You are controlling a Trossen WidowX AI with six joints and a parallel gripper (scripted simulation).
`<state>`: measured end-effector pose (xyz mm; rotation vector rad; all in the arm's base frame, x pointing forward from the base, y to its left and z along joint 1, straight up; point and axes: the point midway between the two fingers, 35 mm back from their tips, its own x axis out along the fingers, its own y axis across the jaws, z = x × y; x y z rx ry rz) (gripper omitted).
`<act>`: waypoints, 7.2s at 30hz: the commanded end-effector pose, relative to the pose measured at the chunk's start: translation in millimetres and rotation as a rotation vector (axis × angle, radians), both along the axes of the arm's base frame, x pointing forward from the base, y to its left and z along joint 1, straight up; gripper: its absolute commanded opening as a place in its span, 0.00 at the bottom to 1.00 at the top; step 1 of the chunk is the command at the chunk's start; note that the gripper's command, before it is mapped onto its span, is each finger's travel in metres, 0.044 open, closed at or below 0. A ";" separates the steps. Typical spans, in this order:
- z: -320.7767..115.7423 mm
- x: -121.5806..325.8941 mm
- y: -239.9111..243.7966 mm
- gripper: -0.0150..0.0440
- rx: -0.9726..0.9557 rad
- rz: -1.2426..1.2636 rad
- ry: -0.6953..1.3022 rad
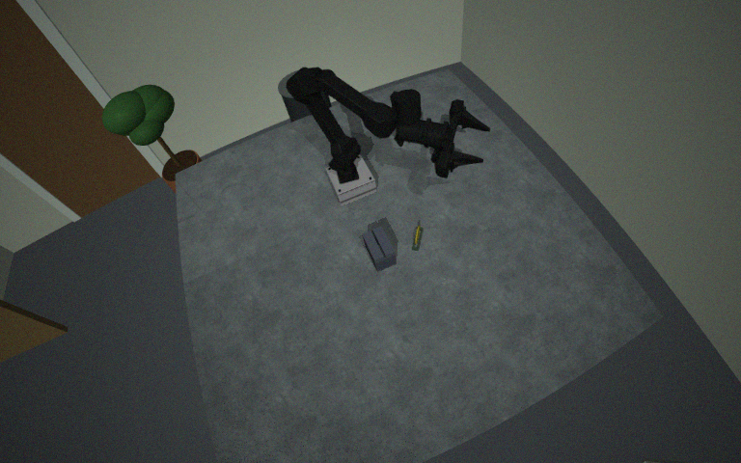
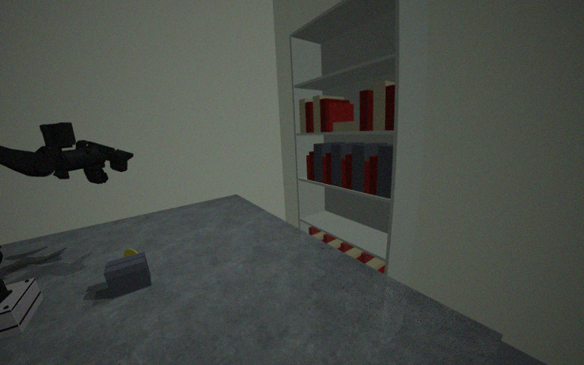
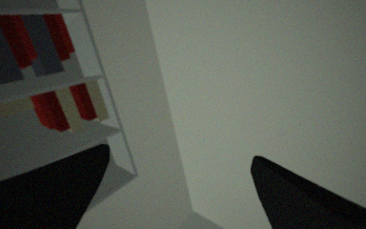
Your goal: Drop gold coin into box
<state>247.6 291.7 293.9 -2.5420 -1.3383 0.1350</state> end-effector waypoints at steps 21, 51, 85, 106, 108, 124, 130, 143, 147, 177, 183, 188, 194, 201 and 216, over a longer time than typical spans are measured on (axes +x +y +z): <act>-130.4 55.7 -42.9 0.53 0.837 -0.816 1.777; -191.2 22.8 -126.7 0.53 2.571 -2.306 1.511; -240.6 19.4 -138.5 0.53 2.909 -2.405 1.145; -269.1 22.1 -137.4 0.53 2.909 -2.404 1.145; -272.3 22.3 -137.4 0.53 2.909 -2.405 1.145; -297.7 22.4 -137.7 0.53 2.909 -2.405 1.144; -304.6 22.1 -138.0 0.53 2.909 -2.405 1.144; -304.6 22.1 -138.0 0.25 2.909 -2.405 1.144; -304.2 22.2 -137.9 0.25 2.909 -2.405 1.144; -230.8 23.2 -137.1 0.25 2.911 -2.403 1.146; -215.5 21.1 -138.2 0.25 2.910 -2.404 1.145; -209.1 20.0 -138.9 0.25 2.902 -2.405 1.151; -209.0 20.3 -139.8 0.25 2.656 -2.414 1.328; -208.7 20.6 -140.9 0.25 2.332 -2.394 1.519; -208.4 21.5 -143.7 0.25 1.995 -2.339 1.674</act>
